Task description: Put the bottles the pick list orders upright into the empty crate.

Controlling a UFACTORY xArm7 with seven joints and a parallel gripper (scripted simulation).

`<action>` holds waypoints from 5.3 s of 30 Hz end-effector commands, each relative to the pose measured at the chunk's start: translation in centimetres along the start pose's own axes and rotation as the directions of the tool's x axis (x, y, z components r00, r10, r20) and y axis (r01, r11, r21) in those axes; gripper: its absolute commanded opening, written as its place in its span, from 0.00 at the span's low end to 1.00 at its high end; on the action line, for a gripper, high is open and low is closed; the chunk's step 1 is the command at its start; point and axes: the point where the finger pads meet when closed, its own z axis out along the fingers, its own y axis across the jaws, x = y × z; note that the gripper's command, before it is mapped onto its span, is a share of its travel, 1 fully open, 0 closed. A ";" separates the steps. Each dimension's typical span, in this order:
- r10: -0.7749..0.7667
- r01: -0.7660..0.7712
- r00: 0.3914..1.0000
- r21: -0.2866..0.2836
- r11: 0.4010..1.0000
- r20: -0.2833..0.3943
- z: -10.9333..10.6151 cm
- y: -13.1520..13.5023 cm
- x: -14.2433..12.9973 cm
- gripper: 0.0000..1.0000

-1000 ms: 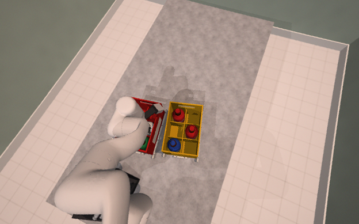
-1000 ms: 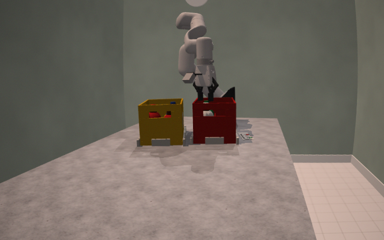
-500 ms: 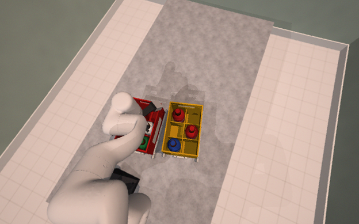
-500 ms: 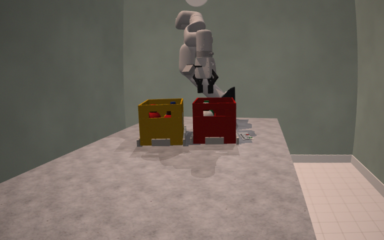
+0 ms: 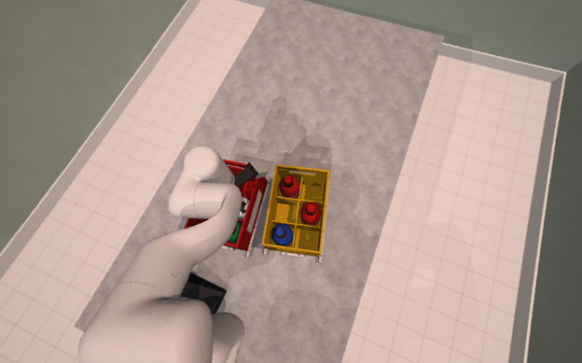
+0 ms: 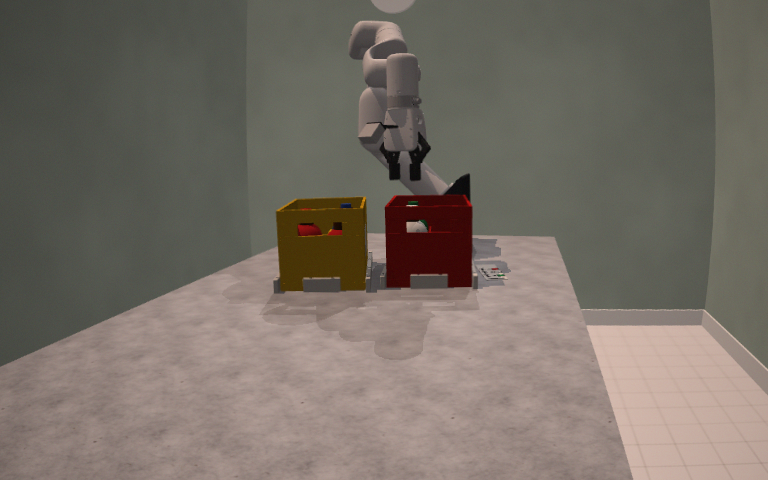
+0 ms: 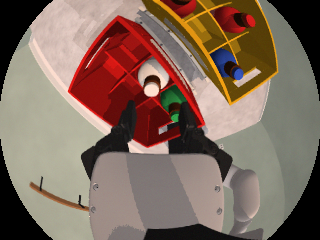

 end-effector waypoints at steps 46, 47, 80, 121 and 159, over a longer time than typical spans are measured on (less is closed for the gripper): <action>0.000 0.000 1.000 0.002 1.000 -0.004 -0.2 14.5 16.2 0.65; 0.000 0.000 1.000 0.002 1.000 -0.004 -0.2 14.9 16.6 0.65; 0.000 0.000 1.000 0.002 1.000 -0.004 2.2 15.5 17.2 0.65; 0.000 0.000 1.000 0.002 1.000 -0.003 6.9 15.5 17.3 0.65; 0.000 0.000 1.000 0.002 1.000 -0.003 8.1 15.5 17.3 0.00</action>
